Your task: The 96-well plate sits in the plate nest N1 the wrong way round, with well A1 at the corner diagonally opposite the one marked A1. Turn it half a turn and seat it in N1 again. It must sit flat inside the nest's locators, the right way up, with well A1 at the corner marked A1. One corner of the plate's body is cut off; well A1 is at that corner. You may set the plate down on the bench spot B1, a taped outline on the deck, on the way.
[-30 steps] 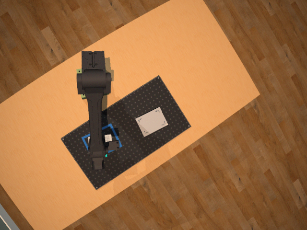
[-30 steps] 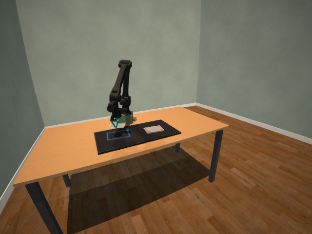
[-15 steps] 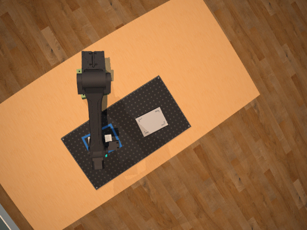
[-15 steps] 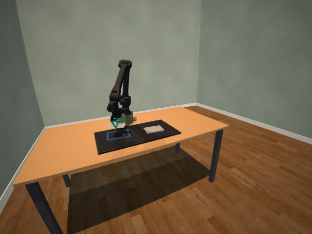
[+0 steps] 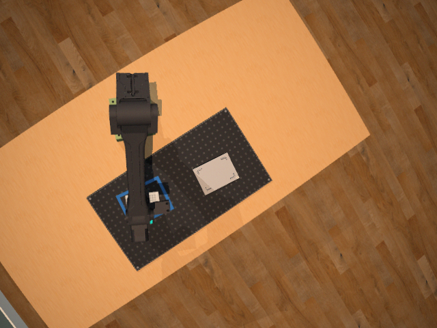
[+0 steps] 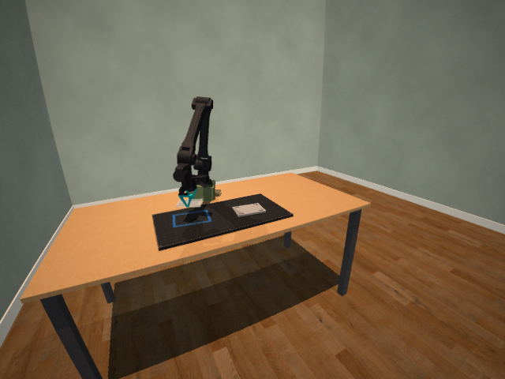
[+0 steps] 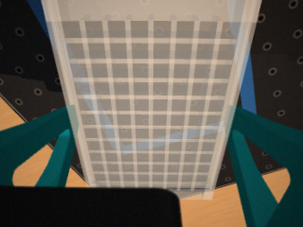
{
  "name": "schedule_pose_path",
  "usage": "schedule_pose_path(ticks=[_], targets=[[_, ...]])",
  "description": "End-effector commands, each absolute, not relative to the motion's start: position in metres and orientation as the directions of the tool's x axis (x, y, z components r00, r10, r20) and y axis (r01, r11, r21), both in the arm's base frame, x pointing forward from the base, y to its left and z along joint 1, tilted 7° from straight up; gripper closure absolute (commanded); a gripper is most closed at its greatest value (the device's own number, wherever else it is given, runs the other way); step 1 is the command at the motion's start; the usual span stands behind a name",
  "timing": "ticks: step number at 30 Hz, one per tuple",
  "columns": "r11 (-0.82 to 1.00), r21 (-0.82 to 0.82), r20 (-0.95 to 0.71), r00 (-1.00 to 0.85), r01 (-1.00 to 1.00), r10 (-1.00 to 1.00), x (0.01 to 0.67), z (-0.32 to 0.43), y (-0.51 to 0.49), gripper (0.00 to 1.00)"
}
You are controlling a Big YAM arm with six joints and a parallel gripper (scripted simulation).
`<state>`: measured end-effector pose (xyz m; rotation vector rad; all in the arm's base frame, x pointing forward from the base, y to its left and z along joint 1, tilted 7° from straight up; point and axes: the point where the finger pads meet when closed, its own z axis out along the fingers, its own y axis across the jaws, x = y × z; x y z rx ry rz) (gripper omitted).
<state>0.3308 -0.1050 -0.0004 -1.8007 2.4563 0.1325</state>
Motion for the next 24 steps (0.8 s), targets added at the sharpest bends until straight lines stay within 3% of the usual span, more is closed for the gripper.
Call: schedule_pose_path(ticks=[1,24], targets=[[0.309,-0.047,-0.125,-0.301,-0.950,-0.945,0.359,0.012,-0.116,1.00],[0.302,-0.001,-0.128,-0.300,-0.953,-0.945,0.339,-0.011,-0.104,1.00]])
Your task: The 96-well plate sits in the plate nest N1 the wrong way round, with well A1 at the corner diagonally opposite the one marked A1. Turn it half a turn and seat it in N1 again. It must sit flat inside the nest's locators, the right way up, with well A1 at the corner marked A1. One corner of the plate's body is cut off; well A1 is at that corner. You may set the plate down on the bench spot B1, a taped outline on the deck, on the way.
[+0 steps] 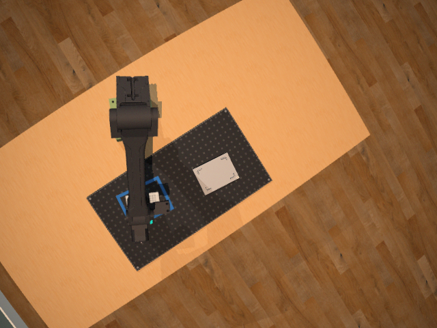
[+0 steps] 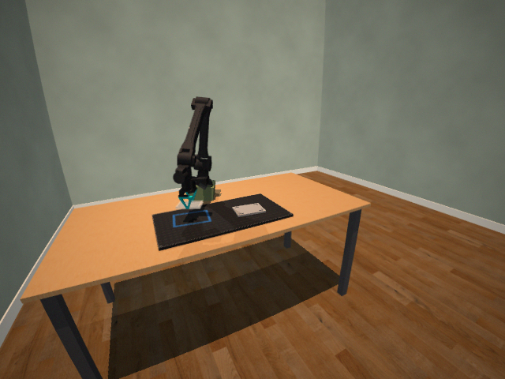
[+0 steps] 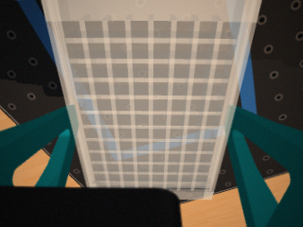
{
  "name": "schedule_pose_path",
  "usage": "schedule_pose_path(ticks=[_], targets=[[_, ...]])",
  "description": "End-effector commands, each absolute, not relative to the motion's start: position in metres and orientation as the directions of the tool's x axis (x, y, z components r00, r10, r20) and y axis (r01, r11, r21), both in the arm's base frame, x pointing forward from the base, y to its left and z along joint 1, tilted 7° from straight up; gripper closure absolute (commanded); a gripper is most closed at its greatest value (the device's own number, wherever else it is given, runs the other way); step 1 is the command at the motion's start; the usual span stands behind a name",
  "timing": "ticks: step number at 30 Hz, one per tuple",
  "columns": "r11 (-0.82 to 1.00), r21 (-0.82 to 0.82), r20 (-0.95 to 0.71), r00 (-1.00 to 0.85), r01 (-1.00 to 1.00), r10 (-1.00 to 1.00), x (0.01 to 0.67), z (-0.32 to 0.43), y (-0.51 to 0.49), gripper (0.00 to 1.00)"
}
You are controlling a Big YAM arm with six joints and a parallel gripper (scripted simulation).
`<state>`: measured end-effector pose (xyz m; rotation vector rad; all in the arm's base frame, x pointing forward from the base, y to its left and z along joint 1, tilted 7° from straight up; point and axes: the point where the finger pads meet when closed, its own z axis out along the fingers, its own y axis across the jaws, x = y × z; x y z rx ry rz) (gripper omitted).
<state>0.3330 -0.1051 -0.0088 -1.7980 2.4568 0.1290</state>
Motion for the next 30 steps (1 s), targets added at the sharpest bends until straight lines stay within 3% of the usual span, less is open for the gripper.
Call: schedule_pose_path(ticks=[1,30], targets=[[0.302,0.003,-0.128,-0.300,-0.953,-0.945,0.337,-0.013,-0.103,1.00],[0.304,-0.001,-0.128,-0.301,-0.953,-0.945,0.340,-0.030,-0.102,1.00]])
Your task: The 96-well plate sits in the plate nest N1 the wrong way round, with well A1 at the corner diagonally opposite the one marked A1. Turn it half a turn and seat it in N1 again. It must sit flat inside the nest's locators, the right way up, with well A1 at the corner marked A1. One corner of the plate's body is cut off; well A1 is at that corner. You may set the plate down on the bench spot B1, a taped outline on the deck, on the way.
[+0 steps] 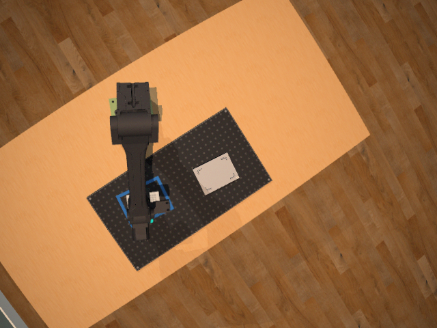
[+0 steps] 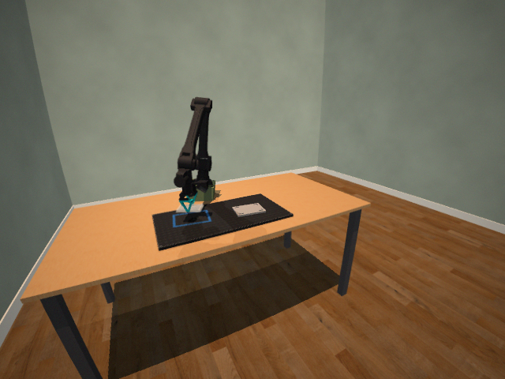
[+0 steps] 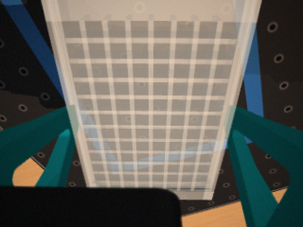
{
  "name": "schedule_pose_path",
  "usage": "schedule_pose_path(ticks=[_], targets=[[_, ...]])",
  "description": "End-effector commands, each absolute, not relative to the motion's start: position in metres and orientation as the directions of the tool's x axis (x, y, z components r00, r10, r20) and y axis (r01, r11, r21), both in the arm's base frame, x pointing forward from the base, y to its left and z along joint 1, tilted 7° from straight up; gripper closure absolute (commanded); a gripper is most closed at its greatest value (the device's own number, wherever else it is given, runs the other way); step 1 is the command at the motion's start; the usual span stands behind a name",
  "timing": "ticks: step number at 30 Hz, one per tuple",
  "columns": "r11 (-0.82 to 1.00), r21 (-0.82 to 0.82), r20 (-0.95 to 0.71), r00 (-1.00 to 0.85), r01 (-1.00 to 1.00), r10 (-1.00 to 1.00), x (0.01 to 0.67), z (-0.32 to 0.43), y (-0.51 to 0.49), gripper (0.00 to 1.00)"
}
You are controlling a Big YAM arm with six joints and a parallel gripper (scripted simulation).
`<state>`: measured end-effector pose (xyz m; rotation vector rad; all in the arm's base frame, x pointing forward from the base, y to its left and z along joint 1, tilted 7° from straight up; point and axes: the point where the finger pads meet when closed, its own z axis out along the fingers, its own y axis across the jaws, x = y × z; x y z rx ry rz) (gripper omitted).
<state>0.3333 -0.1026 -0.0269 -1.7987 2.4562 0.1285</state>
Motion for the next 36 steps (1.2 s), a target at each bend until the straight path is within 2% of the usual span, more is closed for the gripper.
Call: schedule_pose_path(ticks=[1,36], targets=[[0.304,-0.003,-0.128,-0.301,-0.953,-0.945,0.341,-0.030,-0.102,1.00],[0.304,0.005,-0.129,-0.302,-0.953,-0.945,0.337,-0.052,-0.098,1.00]])
